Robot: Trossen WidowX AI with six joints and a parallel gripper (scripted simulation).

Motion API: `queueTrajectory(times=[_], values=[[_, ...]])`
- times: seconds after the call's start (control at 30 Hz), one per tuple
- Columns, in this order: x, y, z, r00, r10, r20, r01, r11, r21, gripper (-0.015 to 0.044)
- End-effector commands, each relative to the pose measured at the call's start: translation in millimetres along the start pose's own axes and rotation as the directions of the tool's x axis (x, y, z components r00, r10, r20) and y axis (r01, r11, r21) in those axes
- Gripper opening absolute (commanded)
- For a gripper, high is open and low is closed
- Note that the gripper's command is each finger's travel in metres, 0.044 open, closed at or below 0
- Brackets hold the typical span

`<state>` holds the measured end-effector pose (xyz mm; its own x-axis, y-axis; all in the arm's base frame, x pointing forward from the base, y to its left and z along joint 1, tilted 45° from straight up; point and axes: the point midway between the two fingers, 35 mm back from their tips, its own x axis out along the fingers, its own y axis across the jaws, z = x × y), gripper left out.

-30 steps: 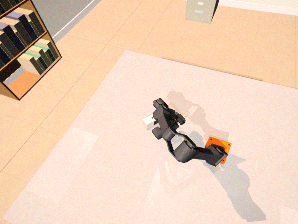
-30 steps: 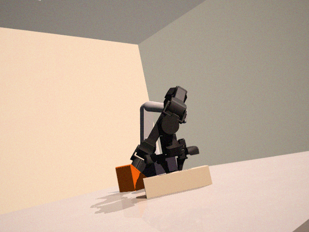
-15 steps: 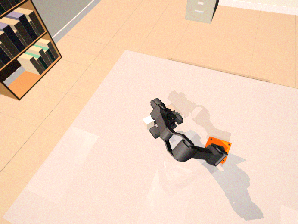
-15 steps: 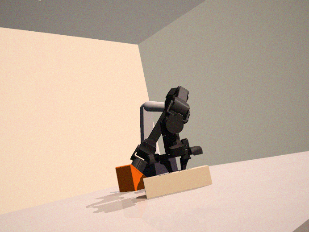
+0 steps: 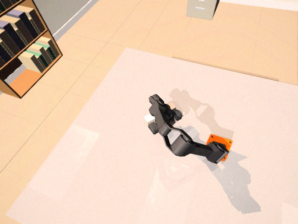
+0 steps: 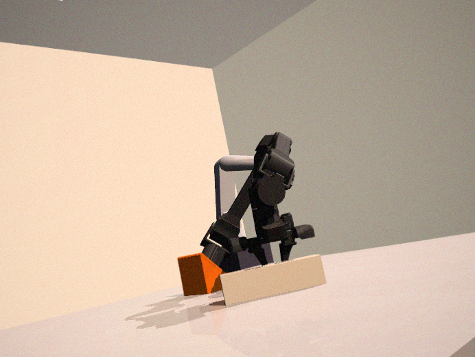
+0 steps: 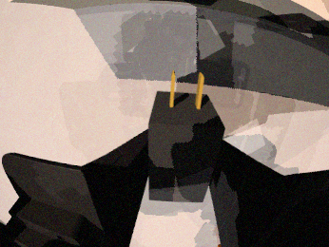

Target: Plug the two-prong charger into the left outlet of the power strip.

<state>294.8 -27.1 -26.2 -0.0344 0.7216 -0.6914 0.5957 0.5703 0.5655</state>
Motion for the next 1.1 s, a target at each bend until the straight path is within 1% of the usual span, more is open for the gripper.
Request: queueTrajectory(times=[0.0,0.63,1.07], values=[[-1,2,7,1.000,0.004,0.002,-0.004,1.000,0.005,0.0000],[0,5,26,1.000,0.006,0.001,-0.006,1.000,0.014,0.0000],[0,6,26,1.000,0.006,0.001,-0.006,1.000,0.014,0.0000]])
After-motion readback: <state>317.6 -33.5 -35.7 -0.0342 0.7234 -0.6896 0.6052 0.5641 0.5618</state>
